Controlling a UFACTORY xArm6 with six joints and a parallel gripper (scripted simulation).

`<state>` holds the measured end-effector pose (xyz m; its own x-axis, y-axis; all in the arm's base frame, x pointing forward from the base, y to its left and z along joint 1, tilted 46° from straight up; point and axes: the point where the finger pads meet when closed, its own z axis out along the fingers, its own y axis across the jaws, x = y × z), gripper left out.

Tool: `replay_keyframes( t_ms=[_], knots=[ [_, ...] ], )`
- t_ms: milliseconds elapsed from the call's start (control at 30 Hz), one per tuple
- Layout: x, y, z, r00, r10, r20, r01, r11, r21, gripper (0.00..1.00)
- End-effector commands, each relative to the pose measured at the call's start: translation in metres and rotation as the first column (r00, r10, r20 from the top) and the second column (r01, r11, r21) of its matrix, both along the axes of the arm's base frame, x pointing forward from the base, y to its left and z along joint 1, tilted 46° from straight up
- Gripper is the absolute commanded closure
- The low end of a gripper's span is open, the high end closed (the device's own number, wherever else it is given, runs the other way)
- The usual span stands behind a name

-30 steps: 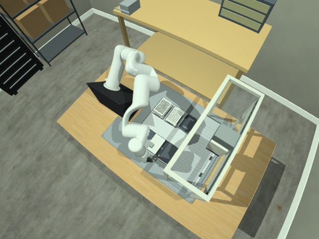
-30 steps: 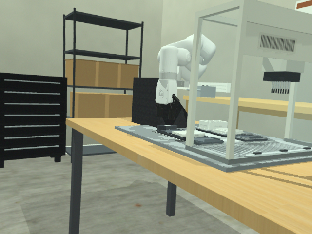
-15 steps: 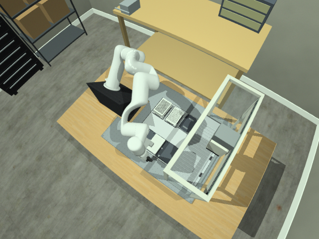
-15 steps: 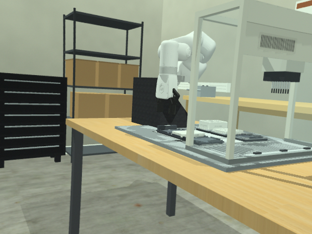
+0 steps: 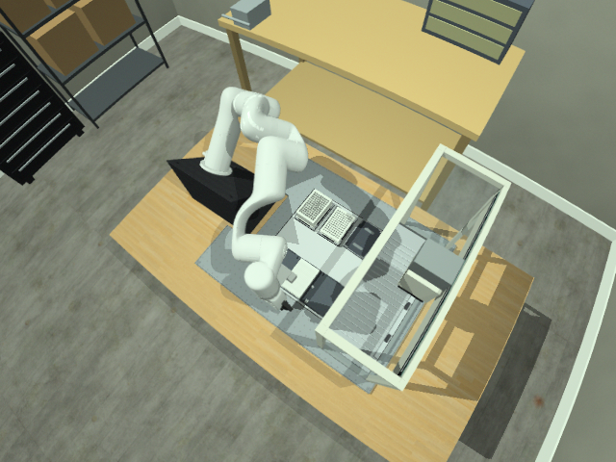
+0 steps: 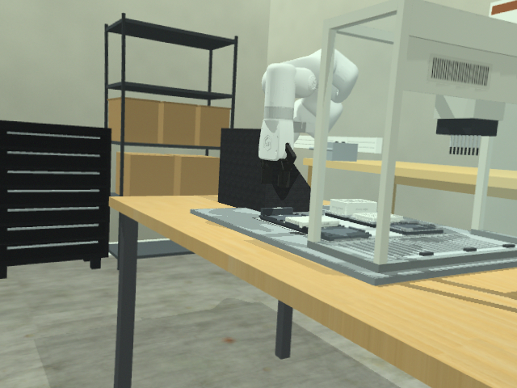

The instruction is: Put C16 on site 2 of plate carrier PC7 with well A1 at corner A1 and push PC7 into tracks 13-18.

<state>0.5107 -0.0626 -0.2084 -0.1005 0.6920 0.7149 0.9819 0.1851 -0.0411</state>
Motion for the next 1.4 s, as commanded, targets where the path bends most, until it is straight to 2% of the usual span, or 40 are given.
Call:
replay_keyframes(
  t_ms=[0,267,467,667,733,967,1233,1300,1367],
  knots=[
    [-0.016,0.002,0.010,0.991,-0.100,-0.087,0.098,0.995,-0.030,0.18],
    [-0.043,0.008,0.022,0.946,-0.241,-0.217,0.228,0.970,-0.083,0.18],
    [-0.070,0.015,0.034,0.864,-0.377,-0.334,0.345,0.926,-0.153,0.18],
    [-0.096,0.021,0.046,0.748,-0.502,-0.433,0.444,0.865,-0.235,0.18],
    [-0.096,0.021,0.046,0.748,-0.502,-0.433,0.444,0.865,-0.235,0.18],
    [-0.128,0.028,0.060,0.578,-0.629,-0.521,0.531,0.774,-0.345,0.18],
    [-0.163,0.036,0.076,0.346,-0.738,-0.579,0.589,0.651,-0.479,0.18],
    [-0.163,0.036,0.076,0.346,-0.738,-0.579,0.589,0.651,-0.479,0.18],
    [-0.172,0.039,0.080,0.284,-0.759,-0.586,0.595,0.619,-0.513,0.18]
  ],
)
